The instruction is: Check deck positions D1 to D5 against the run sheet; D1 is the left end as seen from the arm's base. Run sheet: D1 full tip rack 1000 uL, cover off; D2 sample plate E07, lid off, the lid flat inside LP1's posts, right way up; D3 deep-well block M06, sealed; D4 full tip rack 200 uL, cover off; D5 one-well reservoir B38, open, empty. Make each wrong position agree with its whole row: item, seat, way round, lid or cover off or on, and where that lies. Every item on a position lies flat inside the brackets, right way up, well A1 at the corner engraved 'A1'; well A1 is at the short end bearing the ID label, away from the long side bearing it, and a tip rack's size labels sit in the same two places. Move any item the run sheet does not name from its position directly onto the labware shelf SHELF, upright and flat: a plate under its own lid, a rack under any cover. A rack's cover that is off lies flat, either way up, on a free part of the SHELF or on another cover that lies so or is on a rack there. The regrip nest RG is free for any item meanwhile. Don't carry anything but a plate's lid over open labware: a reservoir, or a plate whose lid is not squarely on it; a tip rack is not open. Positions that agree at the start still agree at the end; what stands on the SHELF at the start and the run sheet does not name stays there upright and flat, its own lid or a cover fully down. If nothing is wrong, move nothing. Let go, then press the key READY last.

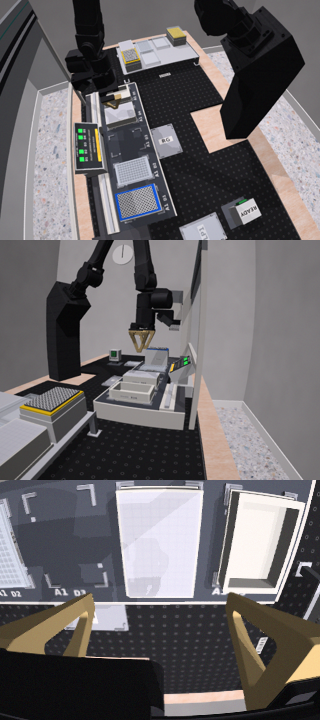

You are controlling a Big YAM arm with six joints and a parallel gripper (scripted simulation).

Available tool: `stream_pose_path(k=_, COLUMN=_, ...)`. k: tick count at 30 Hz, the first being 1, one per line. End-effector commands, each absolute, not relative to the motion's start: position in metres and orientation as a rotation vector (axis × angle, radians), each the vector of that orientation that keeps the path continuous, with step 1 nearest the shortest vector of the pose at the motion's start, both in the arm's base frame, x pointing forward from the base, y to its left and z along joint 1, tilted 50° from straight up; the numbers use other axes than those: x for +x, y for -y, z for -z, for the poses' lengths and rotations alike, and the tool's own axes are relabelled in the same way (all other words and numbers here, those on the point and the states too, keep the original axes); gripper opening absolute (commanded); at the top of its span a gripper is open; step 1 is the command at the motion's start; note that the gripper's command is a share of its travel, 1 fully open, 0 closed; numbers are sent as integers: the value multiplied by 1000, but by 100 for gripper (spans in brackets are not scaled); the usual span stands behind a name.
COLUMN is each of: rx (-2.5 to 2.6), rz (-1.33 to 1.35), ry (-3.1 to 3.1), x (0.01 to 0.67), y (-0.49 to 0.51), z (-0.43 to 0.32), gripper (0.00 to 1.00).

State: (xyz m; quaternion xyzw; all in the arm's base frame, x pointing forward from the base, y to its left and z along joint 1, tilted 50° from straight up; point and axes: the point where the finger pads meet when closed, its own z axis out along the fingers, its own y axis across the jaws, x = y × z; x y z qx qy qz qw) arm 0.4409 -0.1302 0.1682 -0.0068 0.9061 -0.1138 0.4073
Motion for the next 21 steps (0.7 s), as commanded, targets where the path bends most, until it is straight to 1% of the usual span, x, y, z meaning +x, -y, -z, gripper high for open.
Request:
stream_pose_path(k=1, rx=-20, rz=289, ry=-2252, x=455, y=130, z=-177, gripper=100)
stream_pose_path(k=21, rx=-19, rz=288, ry=-2257, x=476, y=136, z=-155, gripper=100)
